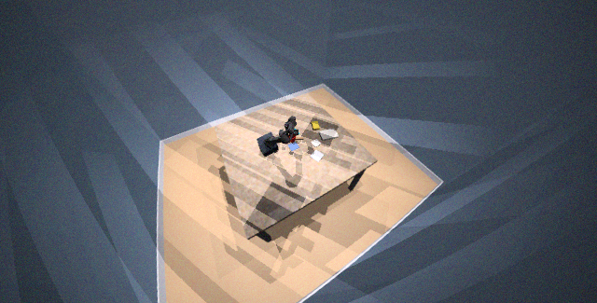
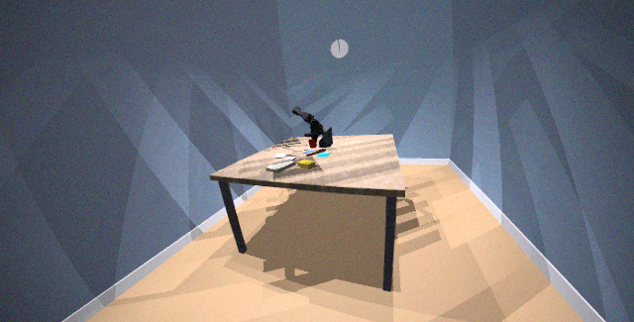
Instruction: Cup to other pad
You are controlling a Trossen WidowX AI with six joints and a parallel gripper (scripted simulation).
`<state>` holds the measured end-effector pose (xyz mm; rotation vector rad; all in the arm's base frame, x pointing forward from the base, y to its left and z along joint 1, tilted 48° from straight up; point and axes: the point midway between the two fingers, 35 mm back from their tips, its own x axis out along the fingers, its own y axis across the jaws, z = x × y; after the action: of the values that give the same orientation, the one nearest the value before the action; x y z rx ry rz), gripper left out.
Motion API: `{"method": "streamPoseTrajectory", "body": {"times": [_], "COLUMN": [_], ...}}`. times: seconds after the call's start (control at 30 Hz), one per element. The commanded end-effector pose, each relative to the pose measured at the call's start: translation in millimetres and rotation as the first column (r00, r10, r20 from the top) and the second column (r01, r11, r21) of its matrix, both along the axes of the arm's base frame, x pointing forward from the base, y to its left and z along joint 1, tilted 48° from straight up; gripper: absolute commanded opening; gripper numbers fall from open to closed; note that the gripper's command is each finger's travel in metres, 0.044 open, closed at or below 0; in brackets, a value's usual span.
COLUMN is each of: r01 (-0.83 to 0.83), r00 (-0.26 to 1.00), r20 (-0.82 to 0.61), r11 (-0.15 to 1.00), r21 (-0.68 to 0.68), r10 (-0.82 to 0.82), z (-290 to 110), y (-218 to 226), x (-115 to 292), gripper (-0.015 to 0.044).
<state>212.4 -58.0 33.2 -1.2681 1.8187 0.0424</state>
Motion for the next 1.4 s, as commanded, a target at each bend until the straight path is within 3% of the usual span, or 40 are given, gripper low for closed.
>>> {"method": "streamPoseTrajectory", "body": {"times": [0.0, 1.37], "r01": [-0.001, -0.001], "r00": [1.000, 1.000], "r20": [0.008, 0.012], "r11": [1.000, 1.000], "r21": [0.004, 0.006], "r10": [0.001, 0.001], "z": [-4.0, -42.5], "y": [5.3, 39.0], "x": [7.5, 55.1], "gripper": [0.0000, 0.0000]}}
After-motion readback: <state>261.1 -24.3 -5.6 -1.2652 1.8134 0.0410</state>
